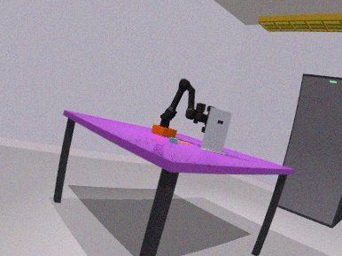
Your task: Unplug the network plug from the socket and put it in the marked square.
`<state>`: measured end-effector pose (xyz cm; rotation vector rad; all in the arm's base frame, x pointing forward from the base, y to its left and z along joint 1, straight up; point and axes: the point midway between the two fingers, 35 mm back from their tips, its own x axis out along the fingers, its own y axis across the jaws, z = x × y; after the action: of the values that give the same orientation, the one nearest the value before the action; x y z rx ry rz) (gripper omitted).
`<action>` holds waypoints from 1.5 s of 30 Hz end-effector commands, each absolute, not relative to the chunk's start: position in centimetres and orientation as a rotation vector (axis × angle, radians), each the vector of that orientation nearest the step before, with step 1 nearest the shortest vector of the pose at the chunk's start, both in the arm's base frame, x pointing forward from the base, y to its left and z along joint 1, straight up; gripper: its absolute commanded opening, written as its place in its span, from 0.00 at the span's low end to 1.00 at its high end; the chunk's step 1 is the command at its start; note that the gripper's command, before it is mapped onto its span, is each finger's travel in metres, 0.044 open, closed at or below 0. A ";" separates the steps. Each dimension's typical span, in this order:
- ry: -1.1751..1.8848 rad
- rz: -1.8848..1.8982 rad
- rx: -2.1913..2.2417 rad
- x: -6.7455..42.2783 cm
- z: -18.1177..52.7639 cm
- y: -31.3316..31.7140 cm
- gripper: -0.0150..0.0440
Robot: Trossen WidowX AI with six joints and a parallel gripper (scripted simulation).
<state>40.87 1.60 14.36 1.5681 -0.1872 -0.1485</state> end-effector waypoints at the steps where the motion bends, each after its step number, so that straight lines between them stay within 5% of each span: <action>1: -0.184 -0.145 1.572 40.4 14.3 1.8 0.25; 45: -0.182 -0.147 1.573 37.9 14.2 3.7 0.25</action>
<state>38.30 3.62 14.15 1.5690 -0.1776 -0.1476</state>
